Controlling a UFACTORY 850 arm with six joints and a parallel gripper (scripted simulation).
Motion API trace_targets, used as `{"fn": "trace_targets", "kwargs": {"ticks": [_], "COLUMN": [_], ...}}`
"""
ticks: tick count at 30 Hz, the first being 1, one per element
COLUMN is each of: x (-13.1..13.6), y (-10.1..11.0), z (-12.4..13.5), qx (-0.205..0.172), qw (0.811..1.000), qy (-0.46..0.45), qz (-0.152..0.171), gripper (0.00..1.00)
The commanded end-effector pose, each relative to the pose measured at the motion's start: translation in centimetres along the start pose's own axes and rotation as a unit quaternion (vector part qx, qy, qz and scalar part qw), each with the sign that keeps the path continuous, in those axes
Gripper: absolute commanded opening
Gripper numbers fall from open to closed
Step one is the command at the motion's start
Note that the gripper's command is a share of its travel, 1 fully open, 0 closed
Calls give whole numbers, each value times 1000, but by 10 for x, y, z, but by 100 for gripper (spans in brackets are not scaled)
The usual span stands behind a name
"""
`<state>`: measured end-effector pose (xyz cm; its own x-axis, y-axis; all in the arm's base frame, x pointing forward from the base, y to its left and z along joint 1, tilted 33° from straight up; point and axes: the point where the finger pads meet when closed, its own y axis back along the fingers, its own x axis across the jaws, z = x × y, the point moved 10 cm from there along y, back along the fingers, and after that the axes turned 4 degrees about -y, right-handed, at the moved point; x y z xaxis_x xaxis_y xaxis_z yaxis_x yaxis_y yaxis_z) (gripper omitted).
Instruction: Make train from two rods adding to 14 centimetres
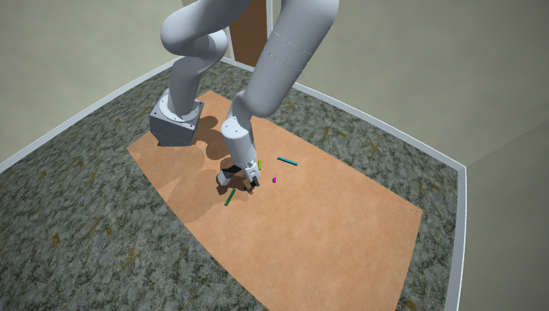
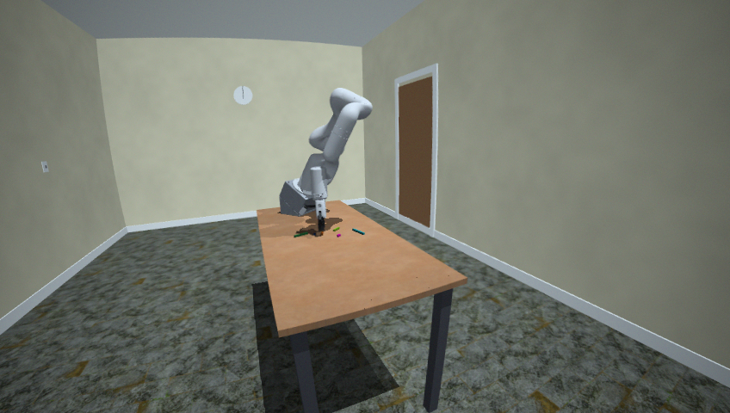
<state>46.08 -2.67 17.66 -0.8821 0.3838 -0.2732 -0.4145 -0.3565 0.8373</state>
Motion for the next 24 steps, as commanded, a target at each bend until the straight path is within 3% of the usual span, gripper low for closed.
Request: {"fn": "trace_targets", "kwargs": {"ticks": [1, 5, 18, 19, 24], "x": [-1, -1, -1, -1, -1], "y": [25, 45, 65, 65, 65], "z": [0, 0, 0, 0, 0], "qx": [0, 0, 0, 0, 0], "qw": [1000, 1000, 1000, 1000, 1000], "qy": [0, 0, 0, 0, 0], "qz": [1, 1, 1, 1, 1], "gripper": [59, 59, 59, 100, 100]}}
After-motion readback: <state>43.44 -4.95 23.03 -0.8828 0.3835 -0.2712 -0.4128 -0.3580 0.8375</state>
